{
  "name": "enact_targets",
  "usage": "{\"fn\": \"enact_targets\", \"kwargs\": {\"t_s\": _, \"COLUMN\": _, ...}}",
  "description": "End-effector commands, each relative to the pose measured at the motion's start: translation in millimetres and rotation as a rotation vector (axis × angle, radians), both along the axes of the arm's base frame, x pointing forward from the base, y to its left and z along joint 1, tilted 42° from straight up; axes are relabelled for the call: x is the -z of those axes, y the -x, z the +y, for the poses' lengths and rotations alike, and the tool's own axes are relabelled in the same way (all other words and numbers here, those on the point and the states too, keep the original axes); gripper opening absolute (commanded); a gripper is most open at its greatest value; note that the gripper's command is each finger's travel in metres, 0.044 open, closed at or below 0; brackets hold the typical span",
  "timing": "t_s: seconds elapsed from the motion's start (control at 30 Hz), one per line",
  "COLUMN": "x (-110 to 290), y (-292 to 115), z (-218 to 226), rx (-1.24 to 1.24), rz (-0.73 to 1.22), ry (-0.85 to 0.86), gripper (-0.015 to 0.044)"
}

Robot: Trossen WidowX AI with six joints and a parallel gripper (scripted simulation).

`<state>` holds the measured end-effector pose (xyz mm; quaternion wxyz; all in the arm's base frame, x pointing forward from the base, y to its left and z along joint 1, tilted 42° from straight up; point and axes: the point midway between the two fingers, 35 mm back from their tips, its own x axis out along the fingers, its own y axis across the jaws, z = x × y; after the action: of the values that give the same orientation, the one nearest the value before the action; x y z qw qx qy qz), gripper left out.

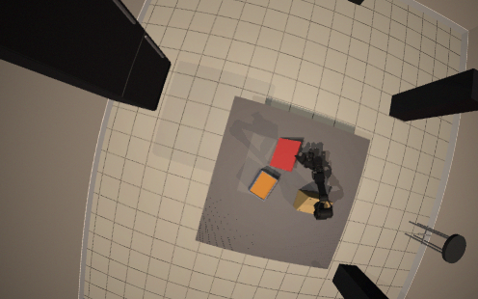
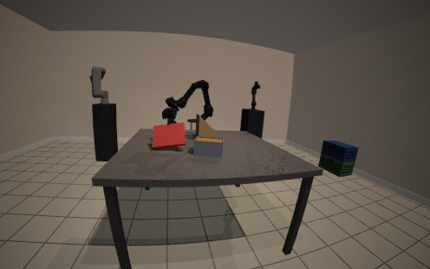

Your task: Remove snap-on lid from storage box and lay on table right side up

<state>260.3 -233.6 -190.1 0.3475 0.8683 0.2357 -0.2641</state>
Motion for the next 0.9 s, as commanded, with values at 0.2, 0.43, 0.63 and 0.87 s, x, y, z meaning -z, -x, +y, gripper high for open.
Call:
{"fn": "enact_targets", "kwargs": {"t_s": 0.2, "x": 5.3, "y": 0.0, "z": 4.4, "rx": 0.005, "rz": 0.000, "ry": 0.000, "gripper": 0.0000}}
{"fn": "enact_targets", "kwargs": {"t_s": 0.43, "x": 9.6, "y": -0.2, "z": 8.1, "rx": 0.005, "rz": 0.000, "ry": 0.000, "gripper": 0.0000}}
{"fn": "enact_targets", "kwargs": {"t_s": 0.63, "x": 13.2, "y": -0.4, "z": 11.2, "rx": 0.005, "rz": 0.000, "ry": 0.000, "gripper": 0.0000}}
{"fn": "enact_targets", "kwargs": {"t_s": 0.87, "x": 17.5, "y": -0.6, "z": 14.9, "rx": 0.005, "rz": 0.000, "ry": -0.001, "gripper": 0.0000}}
